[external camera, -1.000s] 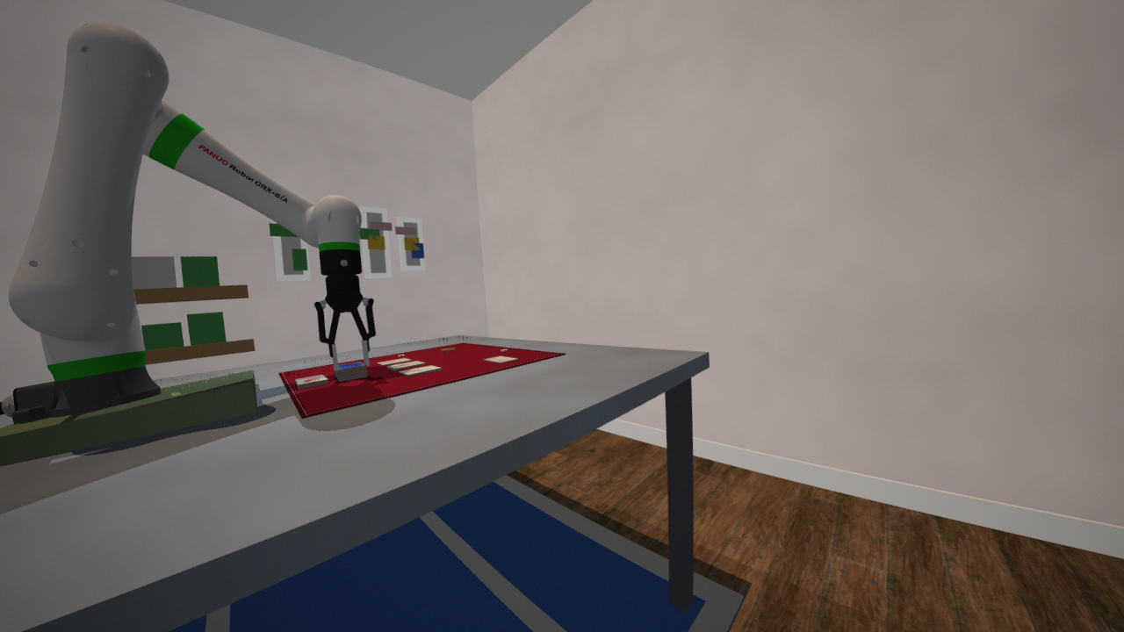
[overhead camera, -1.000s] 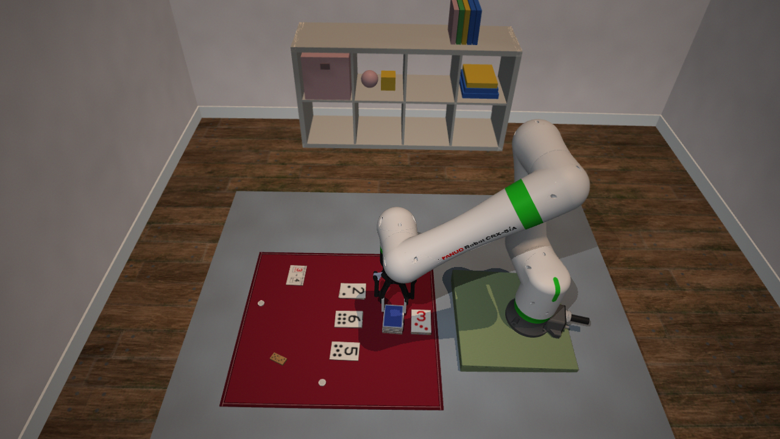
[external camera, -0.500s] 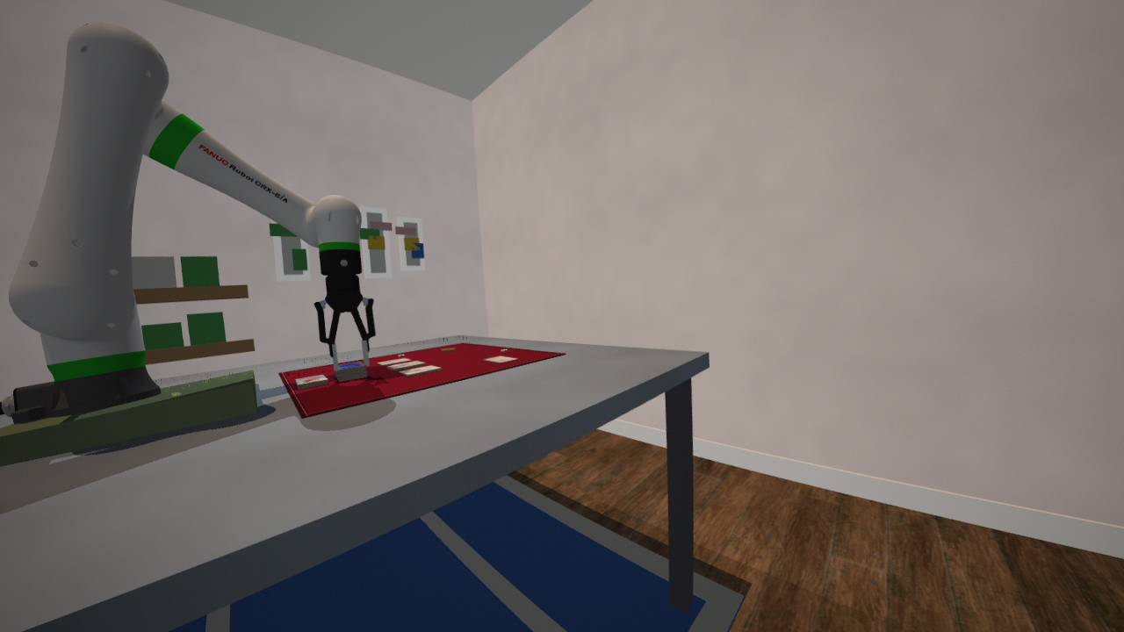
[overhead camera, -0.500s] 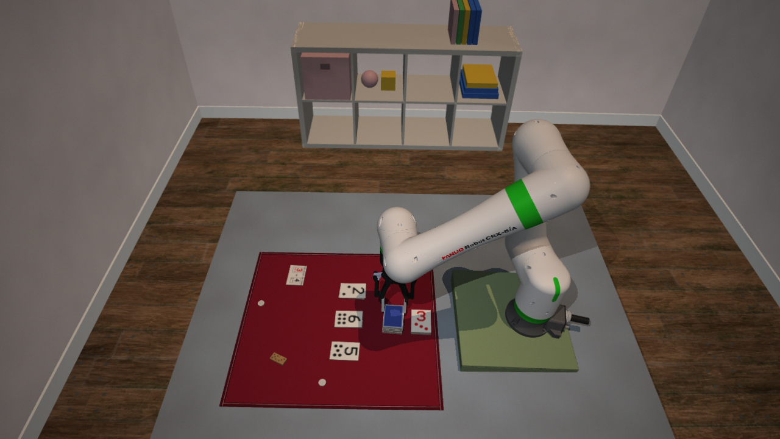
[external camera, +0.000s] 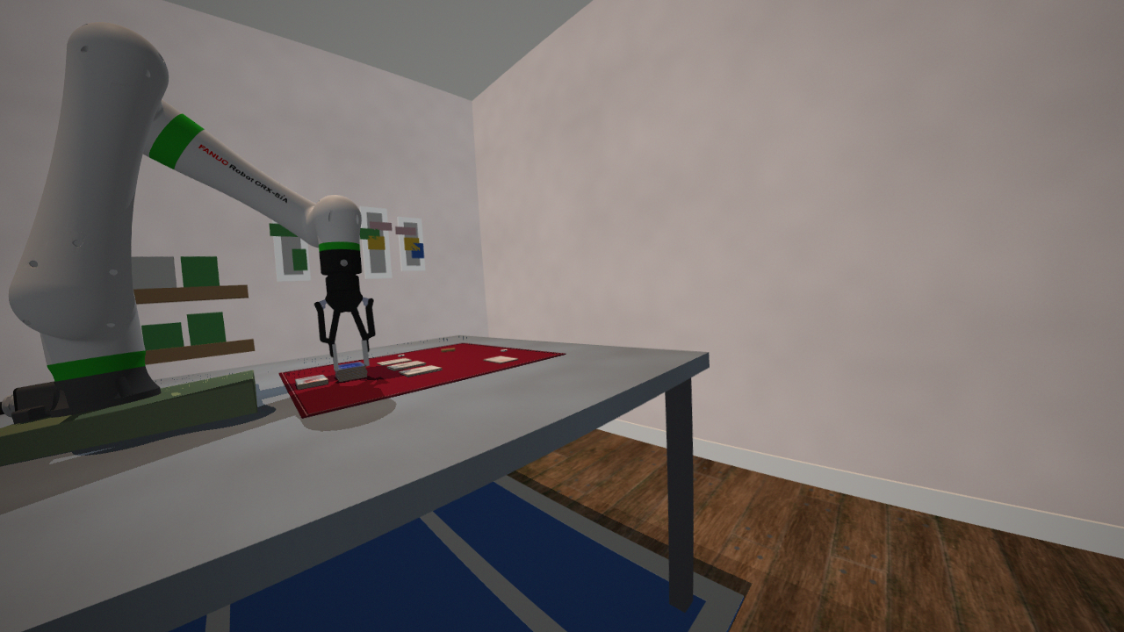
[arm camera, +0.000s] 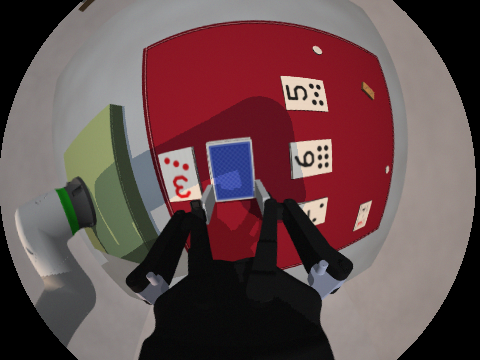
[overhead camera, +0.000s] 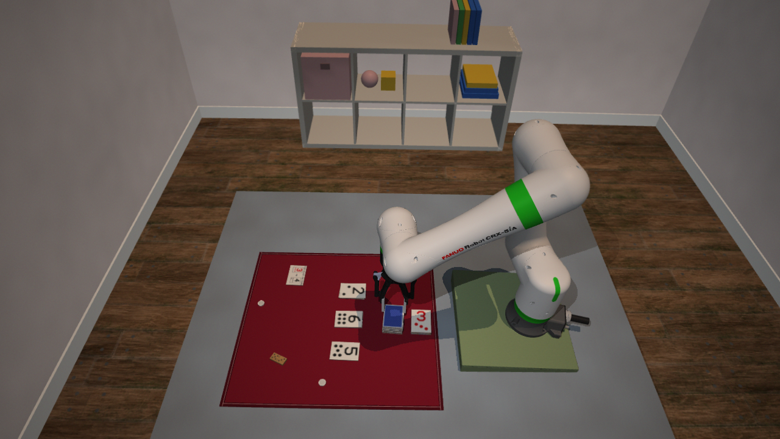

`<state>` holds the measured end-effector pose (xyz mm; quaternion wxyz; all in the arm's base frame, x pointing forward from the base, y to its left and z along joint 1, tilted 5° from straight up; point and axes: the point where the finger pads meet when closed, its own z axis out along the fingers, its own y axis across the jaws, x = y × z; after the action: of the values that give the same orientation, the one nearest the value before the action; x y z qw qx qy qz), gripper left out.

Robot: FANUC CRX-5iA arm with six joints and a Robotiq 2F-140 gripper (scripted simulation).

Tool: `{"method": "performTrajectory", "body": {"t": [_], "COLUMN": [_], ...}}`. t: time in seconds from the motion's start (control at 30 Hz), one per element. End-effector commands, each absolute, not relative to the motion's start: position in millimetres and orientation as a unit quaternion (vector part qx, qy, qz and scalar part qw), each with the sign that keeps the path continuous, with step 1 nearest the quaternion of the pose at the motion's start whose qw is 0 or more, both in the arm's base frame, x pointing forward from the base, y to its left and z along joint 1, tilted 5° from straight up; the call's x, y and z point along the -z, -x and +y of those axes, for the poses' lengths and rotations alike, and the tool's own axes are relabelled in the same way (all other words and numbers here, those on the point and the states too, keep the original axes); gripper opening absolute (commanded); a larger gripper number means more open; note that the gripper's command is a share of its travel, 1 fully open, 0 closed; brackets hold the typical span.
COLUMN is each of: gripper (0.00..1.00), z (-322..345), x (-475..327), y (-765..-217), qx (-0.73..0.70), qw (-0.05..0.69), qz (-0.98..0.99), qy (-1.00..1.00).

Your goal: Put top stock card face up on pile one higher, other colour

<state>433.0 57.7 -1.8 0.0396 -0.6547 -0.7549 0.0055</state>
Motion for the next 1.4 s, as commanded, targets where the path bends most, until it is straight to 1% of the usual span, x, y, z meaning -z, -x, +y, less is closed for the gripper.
{"method": "performTrajectory", "body": {"t": [0.0, 0.47, 1.37], "gripper": [0.41, 0.41, 0.41], "z": [58, 57, 54], "x": [1, -14, -83], "y": [-433, -434, -439], "qx": [-0.005, -0.005, -0.005], "qw": [0.039, 0.039, 0.039], "qz": [-0.755, -0.755, -0.755], "qy": [0.655, 0.655, 0.655]}}
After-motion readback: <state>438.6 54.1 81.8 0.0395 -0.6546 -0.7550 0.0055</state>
